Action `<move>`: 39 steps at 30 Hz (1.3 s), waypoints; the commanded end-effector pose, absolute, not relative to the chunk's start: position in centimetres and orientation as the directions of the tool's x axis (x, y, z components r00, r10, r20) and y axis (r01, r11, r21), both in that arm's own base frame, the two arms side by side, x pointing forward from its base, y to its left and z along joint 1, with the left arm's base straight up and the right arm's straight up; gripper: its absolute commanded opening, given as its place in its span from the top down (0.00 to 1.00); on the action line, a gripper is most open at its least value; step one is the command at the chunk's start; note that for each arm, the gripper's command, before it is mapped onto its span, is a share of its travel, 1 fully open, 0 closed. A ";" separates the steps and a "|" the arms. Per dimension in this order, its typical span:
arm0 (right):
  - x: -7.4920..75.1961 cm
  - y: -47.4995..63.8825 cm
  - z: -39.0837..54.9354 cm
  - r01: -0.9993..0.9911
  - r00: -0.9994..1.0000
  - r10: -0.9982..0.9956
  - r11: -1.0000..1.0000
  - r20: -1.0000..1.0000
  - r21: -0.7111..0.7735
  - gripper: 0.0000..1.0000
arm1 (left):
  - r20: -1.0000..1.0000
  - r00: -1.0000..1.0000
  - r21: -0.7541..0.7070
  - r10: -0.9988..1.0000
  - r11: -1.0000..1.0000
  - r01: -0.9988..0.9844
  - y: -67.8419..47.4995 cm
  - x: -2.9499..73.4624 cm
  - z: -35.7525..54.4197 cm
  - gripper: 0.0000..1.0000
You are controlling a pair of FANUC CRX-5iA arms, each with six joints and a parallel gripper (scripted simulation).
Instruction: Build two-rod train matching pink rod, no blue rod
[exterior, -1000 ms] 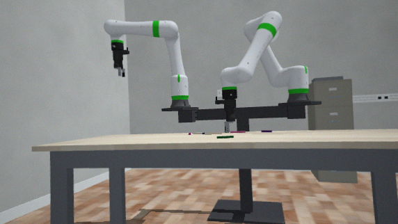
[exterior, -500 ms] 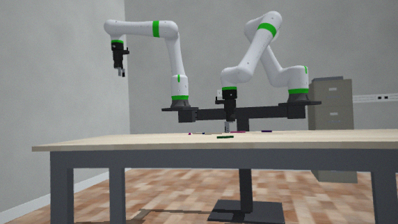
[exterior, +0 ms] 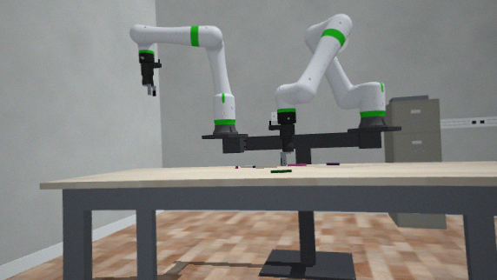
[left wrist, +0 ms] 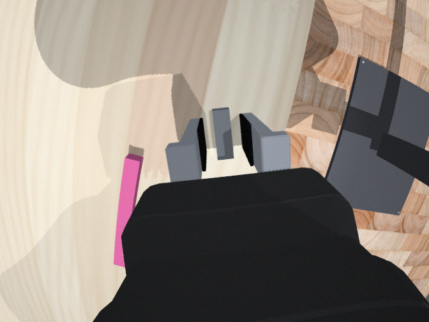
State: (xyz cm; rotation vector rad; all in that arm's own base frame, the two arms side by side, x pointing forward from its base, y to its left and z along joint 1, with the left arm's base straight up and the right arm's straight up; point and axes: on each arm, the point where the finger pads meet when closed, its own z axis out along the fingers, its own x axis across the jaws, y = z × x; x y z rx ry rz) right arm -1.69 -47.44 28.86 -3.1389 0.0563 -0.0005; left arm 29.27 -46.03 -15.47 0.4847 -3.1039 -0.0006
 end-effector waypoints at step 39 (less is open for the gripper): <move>-1.7 -47.5 29.0 -0.036 0.999 -0.036 -0.999 0.000 0.000 0.00 | -0.001 -0.952 -0.002 -0.305 0.952 -0.305 -46.1 29.3 -14.8 0.76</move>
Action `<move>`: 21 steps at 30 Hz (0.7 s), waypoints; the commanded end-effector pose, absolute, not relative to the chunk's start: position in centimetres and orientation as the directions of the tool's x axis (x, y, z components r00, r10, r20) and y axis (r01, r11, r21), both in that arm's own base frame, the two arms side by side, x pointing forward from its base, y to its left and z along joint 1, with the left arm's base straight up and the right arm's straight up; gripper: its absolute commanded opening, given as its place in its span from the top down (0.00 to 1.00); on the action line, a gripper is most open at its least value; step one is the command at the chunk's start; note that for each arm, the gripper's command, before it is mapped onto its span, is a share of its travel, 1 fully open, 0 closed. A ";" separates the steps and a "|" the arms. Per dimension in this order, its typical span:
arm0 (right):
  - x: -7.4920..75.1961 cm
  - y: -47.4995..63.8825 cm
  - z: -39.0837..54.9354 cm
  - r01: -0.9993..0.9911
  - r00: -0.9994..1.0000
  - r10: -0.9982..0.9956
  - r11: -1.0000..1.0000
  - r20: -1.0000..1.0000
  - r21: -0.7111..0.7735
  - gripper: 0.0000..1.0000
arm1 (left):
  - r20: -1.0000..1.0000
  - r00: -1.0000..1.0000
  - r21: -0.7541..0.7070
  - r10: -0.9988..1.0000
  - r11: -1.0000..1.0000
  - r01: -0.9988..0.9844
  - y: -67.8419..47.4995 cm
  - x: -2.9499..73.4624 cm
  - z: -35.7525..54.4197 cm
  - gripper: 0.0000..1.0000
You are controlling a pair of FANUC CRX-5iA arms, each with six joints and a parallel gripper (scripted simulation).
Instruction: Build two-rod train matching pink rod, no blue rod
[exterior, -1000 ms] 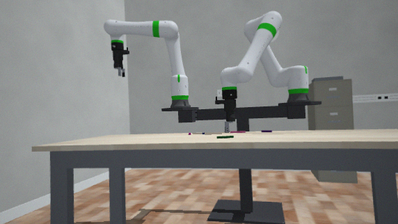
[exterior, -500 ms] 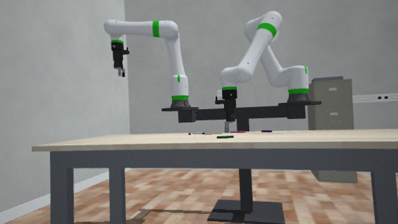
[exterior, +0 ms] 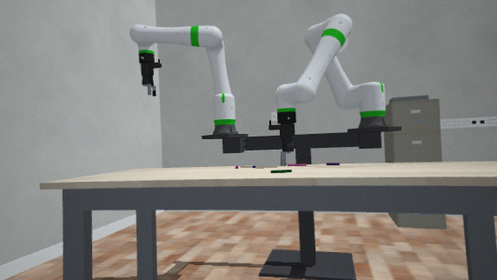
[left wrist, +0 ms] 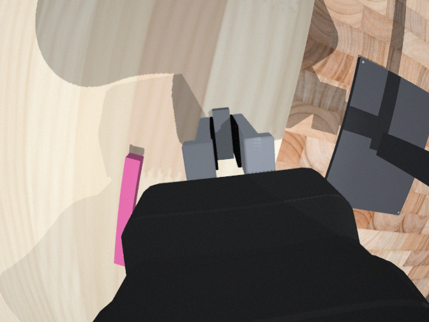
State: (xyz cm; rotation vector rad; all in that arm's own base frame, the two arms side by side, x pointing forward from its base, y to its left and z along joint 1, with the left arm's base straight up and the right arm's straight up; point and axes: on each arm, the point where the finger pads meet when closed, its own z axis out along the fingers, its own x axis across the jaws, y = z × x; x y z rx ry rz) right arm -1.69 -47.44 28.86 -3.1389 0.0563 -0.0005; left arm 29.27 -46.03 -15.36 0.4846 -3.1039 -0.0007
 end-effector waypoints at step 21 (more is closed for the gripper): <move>-1.7 -47.5 29.0 -0.036 0.999 -0.036 -0.999 0.000 0.000 0.00 | 0.000 -0.952 -0.002 -0.305 0.952 -0.305 -46.1 29.3 -5.4 0.76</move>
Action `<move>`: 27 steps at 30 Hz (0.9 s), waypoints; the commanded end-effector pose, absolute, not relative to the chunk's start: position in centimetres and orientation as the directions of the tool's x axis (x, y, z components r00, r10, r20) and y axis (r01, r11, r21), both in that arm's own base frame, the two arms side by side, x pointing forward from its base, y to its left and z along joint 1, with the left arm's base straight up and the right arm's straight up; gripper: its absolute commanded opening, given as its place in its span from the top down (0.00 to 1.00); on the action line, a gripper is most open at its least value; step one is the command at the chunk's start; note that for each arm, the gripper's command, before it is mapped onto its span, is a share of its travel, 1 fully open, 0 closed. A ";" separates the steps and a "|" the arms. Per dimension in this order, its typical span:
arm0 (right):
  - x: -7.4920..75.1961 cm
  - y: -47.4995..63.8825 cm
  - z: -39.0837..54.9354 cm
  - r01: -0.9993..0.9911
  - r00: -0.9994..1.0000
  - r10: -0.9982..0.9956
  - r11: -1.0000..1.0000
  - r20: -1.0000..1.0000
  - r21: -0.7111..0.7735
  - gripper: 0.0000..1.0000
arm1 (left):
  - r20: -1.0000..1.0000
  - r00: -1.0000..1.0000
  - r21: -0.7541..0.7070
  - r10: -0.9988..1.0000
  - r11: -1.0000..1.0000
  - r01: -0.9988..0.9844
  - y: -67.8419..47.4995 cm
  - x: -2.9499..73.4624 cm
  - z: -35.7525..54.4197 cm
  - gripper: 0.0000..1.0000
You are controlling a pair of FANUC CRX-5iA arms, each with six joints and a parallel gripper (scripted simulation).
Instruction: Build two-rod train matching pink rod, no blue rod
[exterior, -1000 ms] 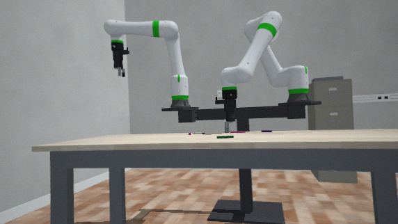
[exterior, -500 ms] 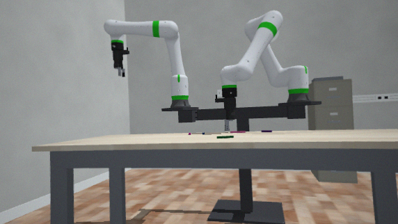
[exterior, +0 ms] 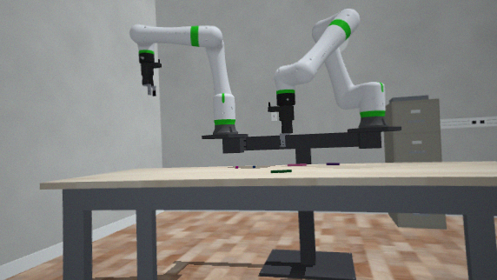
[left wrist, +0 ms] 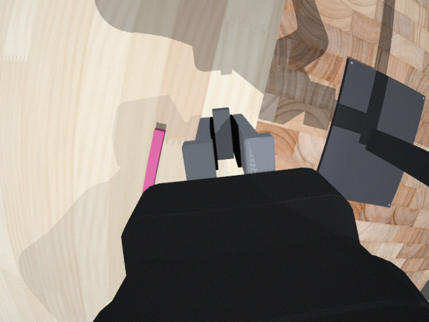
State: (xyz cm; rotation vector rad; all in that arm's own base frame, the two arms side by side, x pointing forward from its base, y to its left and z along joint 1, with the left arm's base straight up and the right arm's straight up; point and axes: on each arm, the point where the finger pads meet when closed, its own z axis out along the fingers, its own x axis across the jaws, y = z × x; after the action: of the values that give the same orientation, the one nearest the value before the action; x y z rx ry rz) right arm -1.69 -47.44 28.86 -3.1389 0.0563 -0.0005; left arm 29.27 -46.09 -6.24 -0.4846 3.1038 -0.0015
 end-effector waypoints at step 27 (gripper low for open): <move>-1.7 -47.5 29.0 -0.036 0.999 -0.036 -0.999 0.000 0.000 0.00 | -0.001 -0.999 -0.001 0.052 0.999 0.052 -38.6 36.2 -5.4 0.76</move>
State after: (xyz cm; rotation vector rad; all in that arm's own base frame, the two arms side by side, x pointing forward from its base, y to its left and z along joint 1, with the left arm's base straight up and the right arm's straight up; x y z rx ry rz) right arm -1.69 -47.44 28.86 -3.1389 0.0563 -0.0005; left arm 33.86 -41.23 -5.49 -0.1268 3.1255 0.0269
